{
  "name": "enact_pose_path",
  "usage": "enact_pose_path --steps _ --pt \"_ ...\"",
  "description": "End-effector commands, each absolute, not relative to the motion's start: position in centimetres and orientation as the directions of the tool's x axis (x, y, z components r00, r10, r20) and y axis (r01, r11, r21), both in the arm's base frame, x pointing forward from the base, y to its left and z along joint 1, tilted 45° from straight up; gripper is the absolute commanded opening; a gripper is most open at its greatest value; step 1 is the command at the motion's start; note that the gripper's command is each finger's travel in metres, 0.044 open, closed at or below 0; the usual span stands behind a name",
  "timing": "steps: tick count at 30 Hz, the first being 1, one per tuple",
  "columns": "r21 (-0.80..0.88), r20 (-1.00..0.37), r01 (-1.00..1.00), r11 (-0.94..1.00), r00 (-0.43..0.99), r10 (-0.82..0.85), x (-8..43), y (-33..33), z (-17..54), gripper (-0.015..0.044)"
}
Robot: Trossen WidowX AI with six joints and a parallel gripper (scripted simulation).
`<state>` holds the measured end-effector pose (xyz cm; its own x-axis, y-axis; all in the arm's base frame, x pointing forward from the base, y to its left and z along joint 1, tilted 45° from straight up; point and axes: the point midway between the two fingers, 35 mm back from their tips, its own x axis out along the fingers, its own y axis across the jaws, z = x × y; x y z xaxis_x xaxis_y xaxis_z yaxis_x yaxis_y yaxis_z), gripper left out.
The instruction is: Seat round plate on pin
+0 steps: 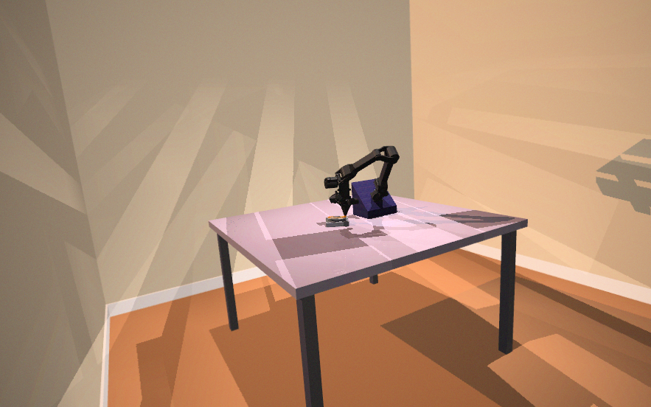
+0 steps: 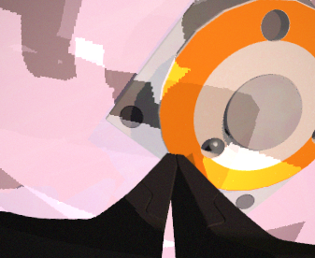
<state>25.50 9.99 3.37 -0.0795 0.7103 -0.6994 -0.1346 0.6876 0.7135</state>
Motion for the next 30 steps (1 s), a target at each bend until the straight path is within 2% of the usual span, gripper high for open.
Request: enact_pose_path --steps 1,30 --pt "0.706 -0.708 -0.123 0.698 -0.099 0.699 24.8 9.8 3.0 0.0000" --pt "0.709 -0.705 -0.111 0.696 -0.103 0.702 24.9 6.9 5.2 0.0000"
